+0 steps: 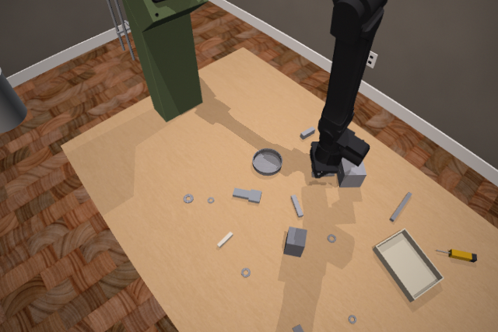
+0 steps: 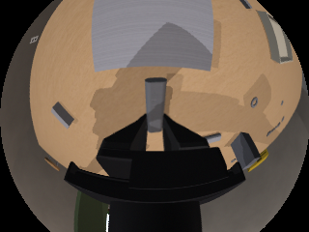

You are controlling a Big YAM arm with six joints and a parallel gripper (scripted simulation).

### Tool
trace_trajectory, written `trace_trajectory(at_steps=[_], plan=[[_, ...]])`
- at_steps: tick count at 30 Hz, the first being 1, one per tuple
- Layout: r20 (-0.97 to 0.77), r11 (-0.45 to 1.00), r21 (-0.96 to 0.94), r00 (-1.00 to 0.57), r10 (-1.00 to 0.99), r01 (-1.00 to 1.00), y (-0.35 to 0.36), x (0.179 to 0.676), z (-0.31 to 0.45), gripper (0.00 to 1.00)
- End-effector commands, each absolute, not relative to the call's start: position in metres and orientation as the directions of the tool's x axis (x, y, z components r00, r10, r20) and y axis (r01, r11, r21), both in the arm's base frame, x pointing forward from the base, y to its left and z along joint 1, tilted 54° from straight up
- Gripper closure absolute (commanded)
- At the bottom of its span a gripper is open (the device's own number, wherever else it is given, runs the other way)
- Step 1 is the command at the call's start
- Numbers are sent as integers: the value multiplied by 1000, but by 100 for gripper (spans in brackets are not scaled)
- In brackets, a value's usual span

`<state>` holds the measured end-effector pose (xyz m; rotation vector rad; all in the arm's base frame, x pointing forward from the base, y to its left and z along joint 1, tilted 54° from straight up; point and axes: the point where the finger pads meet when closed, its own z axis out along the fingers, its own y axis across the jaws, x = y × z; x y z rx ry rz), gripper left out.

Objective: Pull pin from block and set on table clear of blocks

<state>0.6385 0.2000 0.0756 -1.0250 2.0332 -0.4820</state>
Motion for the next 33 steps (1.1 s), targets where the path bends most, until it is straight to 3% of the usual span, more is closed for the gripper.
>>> trace_trajectory(at_steps=[1, 33], plan=[[-466, 594, -630, -368, -805, -501, 192, 638, 73, 100], [-499, 588, -636, -315, -807, -500, 198, 638, 77, 100]])
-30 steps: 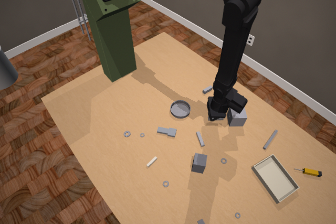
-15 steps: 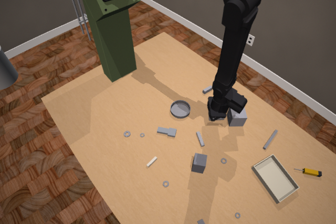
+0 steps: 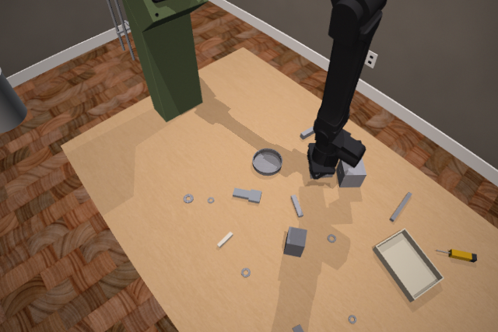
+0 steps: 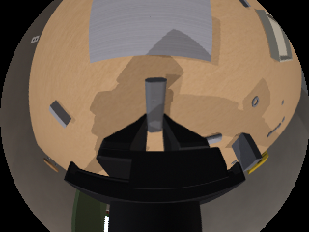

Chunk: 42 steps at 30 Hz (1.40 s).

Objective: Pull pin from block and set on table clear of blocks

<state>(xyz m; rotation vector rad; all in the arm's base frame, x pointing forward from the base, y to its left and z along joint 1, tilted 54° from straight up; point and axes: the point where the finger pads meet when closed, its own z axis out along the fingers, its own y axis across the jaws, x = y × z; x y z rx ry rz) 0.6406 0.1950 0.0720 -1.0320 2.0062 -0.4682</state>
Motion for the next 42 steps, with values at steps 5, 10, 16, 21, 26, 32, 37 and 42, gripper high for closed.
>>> trace_trajectory(at_steps=[5, 10, 16, 21, 26, 32, 37, 42], plan=[[-504, 589, -636, -310, -807, -498, 200, 638, 78, 100], [-504, 589, -636, -310, -807, -498, 200, 638, 78, 100], [-506, 588, -636, -306, -807, -500, 200, 635, 75, 100], [-506, 588, -636, -305, -807, -500, 200, 635, 75, 100], [-506, 588, -636, -305, -807, -500, 200, 635, 75, 100], [-510, 589, -637, -301, -806, -497, 200, 634, 76, 100], [-510, 589, -637, -301, -806, -497, 200, 634, 76, 100], [-510, 589, -637, -301, -806, -498, 201, 632, 76, 100]])
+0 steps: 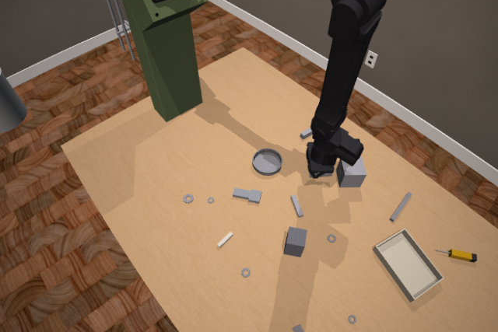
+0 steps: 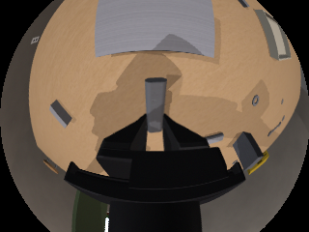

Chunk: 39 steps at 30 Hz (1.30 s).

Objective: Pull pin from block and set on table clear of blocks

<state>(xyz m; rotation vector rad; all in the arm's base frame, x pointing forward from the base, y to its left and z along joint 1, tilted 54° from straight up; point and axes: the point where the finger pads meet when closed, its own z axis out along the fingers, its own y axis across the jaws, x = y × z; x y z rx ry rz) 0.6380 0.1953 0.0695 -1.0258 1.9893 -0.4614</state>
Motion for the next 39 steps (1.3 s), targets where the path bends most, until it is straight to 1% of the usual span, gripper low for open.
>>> trace_trajectory(at_steps=[1, 39], plan=[[-510, 589, -637, -301, -806, -498, 201, 632, 76, 100], [-513, 591, -639, -299, -805, -493, 193, 631, 75, 100]])
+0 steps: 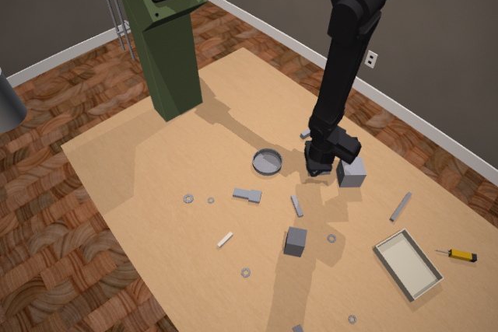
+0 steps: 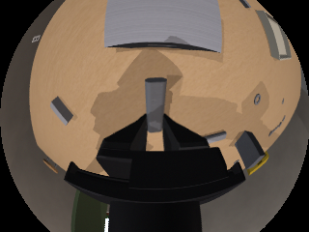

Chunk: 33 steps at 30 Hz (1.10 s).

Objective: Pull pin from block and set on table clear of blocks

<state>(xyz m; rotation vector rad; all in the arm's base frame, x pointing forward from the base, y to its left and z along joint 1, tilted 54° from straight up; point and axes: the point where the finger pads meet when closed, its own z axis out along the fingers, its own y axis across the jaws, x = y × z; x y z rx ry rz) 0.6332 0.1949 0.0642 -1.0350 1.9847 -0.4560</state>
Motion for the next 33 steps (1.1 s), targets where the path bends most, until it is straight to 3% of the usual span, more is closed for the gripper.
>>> trace_trajectory(at_steps=[1, 33], plan=[[-513, 591, -639, -300, -804, -492, 193, 631, 75, 100], [-474, 590, -641, -352, -807, -490, 184, 626, 79, 100]])
